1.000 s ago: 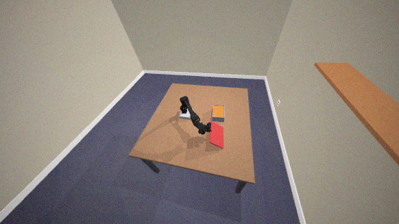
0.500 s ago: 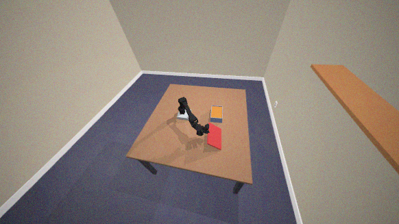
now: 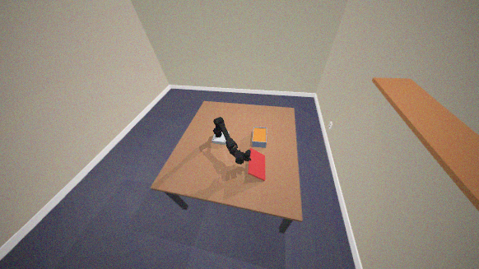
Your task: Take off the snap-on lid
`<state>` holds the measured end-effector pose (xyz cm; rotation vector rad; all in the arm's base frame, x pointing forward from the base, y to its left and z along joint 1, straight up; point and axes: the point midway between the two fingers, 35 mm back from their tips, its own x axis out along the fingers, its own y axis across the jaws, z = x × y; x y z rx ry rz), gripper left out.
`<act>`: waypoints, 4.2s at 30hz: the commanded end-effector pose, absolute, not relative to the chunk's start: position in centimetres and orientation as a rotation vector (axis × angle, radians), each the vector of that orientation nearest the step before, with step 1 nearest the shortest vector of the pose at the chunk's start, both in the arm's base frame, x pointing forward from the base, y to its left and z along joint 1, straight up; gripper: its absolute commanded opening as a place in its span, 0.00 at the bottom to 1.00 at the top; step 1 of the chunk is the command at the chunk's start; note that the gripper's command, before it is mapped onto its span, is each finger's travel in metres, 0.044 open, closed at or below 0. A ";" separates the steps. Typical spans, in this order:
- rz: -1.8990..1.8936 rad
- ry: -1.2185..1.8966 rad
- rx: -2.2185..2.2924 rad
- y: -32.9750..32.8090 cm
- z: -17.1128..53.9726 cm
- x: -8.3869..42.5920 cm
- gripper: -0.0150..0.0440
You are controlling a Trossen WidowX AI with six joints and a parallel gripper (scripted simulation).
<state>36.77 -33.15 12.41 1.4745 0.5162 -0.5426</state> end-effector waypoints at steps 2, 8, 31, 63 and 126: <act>-0.532 0.515 1.474 -33.1 12.0 36.9 0.25; -0.532 0.515 1.474 -33.1 11.5 36.9 0.25; -0.532 0.516 1.474 -33.2 9.7 36.9 0.25; -0.532 0.516 1.474 -33.2 7.1 37.0 0.25; -0.532 0.515 1.474 -33.8 5.7 37.1 0.72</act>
